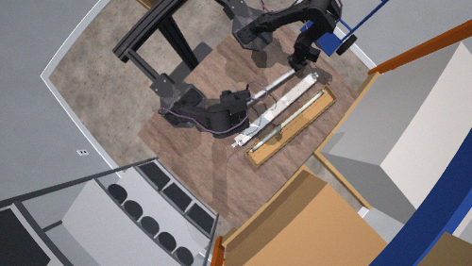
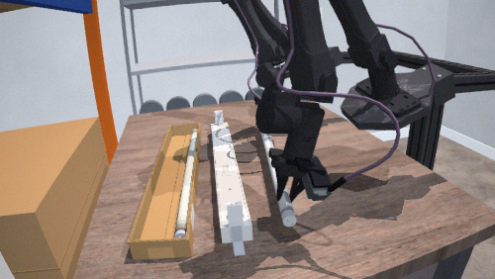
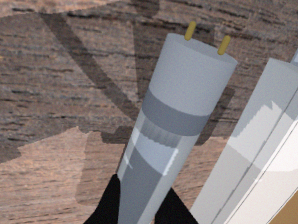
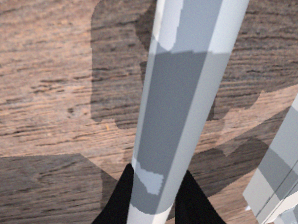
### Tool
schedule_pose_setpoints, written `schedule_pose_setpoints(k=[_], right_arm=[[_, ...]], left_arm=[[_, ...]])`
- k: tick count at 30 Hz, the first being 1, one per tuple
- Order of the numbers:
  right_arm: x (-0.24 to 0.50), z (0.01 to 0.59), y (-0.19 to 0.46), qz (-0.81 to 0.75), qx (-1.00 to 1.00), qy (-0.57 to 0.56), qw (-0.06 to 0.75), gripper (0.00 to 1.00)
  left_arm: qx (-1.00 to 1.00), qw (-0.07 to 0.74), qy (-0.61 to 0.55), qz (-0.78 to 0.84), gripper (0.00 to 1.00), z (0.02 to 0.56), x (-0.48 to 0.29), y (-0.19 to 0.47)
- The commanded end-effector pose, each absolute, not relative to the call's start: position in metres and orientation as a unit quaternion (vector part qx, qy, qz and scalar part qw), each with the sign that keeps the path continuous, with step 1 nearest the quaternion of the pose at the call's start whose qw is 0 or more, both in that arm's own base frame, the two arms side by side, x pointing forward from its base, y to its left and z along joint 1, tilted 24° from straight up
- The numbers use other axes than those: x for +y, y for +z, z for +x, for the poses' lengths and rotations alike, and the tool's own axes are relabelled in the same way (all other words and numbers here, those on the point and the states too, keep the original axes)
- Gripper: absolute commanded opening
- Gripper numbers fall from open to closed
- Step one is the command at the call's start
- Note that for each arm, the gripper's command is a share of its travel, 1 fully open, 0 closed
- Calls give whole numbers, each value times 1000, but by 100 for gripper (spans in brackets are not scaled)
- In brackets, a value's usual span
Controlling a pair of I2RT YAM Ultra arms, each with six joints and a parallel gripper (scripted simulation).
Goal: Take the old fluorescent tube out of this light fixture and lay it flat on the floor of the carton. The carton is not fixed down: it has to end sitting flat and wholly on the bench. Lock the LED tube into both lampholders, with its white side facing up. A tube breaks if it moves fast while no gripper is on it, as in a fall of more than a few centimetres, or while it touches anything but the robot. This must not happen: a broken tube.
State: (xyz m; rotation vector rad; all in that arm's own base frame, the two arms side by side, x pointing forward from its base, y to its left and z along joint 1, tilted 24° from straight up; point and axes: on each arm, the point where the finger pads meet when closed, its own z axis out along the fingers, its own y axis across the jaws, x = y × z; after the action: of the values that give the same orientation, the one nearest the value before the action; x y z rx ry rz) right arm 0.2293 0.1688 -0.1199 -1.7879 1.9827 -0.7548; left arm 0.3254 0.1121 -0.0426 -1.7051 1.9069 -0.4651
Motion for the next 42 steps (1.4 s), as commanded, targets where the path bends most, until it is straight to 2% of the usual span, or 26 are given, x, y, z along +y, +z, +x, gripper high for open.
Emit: schedule_pose_setpoints(k=[1, 27, 42], right_arm=[[167, 227, -119, -631, 695, -283, 197, 11], [166, 226, -119, -616, 675, -328, 237, 11], [176, 228, -115, -611, 672, -330, 257, 11]], left_arm=[[704, 284, -185, -624, 11, 327, 114, -42], [690, 324, -230, -605, 11, 325, 114, -42], [692, 322, -236, -602, 11, 322, 109, -47]])
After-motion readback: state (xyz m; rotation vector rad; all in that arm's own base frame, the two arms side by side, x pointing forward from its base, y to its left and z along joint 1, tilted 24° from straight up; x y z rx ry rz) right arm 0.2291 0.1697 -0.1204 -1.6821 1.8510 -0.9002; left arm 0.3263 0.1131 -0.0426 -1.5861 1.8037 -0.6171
